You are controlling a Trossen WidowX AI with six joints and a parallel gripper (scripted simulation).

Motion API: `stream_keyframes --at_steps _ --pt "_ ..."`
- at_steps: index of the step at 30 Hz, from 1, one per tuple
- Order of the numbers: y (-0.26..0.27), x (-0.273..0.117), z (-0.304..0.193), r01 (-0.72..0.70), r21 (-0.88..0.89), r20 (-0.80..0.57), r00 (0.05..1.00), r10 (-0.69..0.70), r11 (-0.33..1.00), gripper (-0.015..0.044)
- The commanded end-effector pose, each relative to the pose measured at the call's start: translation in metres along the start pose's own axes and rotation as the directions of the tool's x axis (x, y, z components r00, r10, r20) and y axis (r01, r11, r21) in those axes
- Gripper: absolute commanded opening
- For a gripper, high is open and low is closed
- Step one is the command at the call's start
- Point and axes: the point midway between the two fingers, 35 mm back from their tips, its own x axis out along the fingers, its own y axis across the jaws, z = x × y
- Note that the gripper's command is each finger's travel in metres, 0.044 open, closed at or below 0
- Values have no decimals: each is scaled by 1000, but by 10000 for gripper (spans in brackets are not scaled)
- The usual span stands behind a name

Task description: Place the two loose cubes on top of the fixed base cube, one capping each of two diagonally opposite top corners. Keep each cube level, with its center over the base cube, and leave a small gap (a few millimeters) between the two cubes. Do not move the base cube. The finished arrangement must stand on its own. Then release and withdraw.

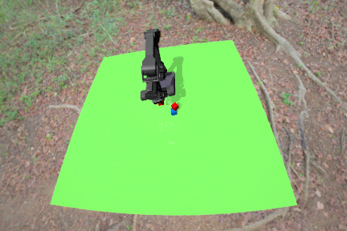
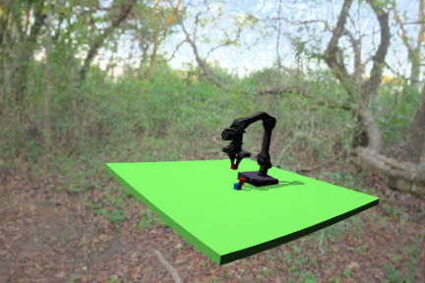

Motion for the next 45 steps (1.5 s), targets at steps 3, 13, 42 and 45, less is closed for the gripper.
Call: stream_keyframes --at_steps 3,13,42,45 --pt "8 2 7 0 161 -1 1000 1 987 105" --pt "22 4 16 -2 441 0 1000 2 897 105" --pt "47 34 26 7 775 7 1000 -19 632 105" --pt "47 38 26 8 772 8 1000 -23 635 105"
